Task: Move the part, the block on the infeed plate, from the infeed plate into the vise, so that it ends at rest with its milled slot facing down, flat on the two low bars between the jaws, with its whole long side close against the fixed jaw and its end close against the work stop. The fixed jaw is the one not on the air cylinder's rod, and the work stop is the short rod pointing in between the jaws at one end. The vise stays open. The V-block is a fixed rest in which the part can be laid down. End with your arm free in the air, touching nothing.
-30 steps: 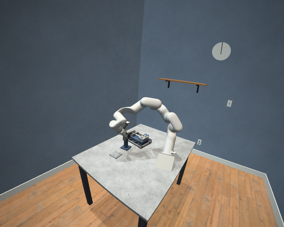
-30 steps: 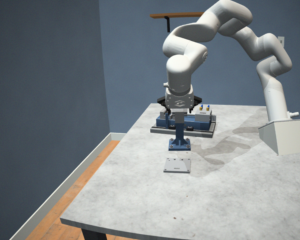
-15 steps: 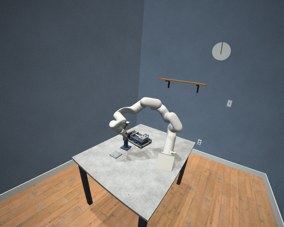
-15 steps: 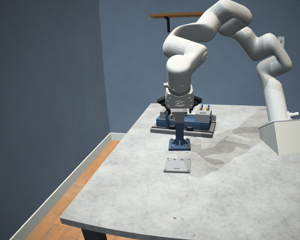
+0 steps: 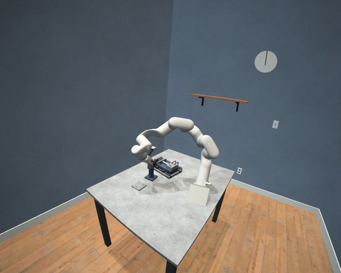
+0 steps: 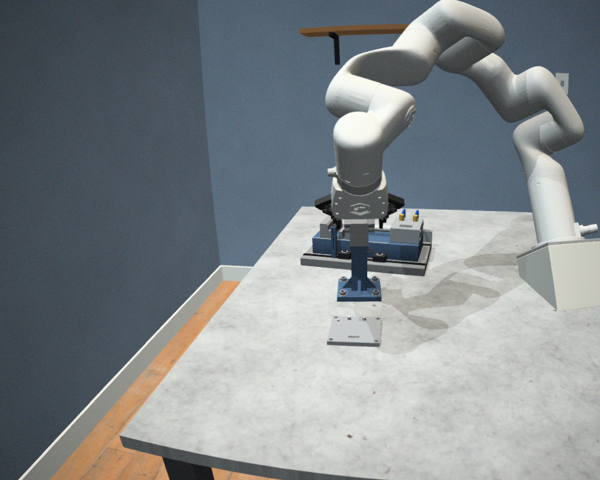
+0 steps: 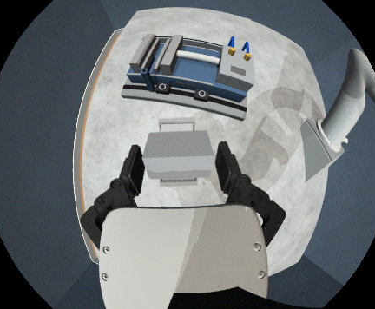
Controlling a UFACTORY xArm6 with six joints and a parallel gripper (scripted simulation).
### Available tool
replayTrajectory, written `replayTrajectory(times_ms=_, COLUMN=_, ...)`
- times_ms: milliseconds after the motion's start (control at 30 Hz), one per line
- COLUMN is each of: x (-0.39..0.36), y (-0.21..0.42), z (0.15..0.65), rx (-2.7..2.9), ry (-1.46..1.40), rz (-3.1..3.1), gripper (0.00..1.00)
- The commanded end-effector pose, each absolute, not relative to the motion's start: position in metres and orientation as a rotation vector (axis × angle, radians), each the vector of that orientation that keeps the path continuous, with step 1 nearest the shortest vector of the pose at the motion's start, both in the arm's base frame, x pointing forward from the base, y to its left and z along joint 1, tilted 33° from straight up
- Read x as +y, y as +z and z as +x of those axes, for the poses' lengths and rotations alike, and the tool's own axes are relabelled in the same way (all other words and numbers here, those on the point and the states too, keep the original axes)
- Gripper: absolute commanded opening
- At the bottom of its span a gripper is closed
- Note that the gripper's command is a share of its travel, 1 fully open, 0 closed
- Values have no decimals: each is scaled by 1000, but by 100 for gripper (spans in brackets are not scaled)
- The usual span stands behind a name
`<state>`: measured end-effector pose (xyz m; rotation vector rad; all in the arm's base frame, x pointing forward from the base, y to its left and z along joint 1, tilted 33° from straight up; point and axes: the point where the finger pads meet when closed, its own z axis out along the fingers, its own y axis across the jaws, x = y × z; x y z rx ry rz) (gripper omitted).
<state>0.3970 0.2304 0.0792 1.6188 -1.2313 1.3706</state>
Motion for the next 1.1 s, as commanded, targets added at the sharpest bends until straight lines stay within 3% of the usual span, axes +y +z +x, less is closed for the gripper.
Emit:
replayTrajectory(times_ms=0, x=232, y=80, z=397, rx=-1236, ry=1371, rz=1623, gripper=89)
replayTrajectory(times_ms=1067, x=231, y=82, z=398, rx=-1308, ry=1286, rz=1731, gripper=89)
